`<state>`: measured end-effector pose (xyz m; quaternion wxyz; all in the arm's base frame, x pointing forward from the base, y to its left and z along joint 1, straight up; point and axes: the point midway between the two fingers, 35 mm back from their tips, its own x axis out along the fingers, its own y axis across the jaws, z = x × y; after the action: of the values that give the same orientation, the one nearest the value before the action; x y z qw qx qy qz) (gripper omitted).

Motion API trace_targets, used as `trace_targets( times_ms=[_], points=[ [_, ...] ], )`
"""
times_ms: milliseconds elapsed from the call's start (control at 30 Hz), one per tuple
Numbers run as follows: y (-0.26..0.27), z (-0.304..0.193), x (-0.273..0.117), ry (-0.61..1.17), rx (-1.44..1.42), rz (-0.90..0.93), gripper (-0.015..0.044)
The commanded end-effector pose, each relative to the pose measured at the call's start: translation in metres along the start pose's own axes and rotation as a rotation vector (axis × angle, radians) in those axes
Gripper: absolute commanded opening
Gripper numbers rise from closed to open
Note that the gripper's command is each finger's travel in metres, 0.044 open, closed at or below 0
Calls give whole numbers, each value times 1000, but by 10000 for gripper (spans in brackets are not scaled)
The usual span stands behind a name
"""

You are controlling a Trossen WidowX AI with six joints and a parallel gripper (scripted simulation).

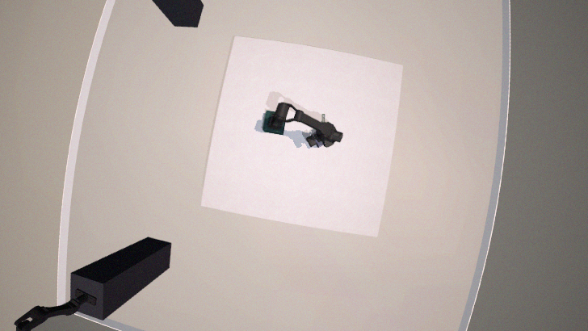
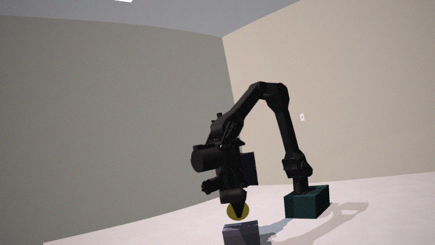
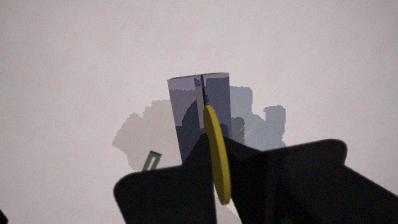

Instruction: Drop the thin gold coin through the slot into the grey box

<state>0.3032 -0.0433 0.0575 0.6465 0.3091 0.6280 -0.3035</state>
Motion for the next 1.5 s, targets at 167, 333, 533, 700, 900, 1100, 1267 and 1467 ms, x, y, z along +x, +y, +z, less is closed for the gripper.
trace_targets(
  times_ms=[167,333,533,700,900,1100,1267,1467],
  points=[
    [-1,-1,5,0,5,0,0],
    [-2,-2,6,0,6,0,0],
    [-1,-1,9,0,6,0,0],
    [0,0,11,0,6,0,0],
    [-1,0,15,0,5,0,0],
    [-1,-1,17,0,4,0,0],
    [-1,-1,16,-2,1,1,53],
    [-1,-1,16,-2,1,1,161]
  ],
)
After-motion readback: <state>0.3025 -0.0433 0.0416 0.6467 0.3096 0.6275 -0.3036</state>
